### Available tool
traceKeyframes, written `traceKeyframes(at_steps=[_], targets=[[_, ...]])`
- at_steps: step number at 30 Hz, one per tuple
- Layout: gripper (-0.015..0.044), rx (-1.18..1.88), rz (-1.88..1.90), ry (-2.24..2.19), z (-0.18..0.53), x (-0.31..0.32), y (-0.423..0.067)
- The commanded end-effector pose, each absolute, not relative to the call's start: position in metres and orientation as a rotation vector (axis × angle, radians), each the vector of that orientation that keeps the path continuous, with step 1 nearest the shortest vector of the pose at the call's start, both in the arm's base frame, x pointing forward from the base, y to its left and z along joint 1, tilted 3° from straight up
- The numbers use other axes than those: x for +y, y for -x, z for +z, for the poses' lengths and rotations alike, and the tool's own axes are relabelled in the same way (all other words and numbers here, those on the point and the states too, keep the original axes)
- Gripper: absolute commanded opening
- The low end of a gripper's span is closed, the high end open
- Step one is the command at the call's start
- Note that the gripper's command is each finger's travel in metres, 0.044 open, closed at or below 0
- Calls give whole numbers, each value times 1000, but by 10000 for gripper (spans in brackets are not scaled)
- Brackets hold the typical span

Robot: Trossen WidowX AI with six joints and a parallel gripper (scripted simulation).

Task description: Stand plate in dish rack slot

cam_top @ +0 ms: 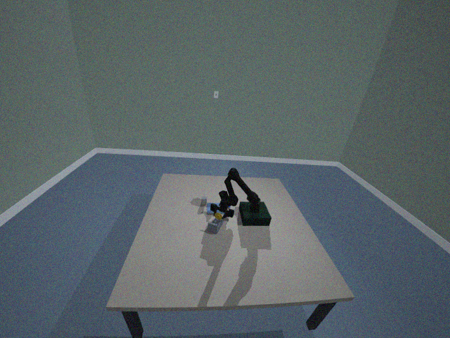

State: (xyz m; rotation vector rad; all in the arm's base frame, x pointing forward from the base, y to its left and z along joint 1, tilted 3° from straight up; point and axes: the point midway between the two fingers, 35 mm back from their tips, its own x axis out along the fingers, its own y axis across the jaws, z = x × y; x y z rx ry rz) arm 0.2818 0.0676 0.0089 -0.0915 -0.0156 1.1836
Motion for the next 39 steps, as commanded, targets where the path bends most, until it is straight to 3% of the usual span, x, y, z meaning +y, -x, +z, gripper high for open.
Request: traceKeyframes(at_steps=[1, 21, 36, 39], targets=[[0, -17, 1185, 101, 2, 71, -284], [0, -8, 1188, 95, -13, 71, -284], [394, -10, 1188, 98, -13, 71, -285], [400, -10, 1188, 98, -13, 71, -285]])
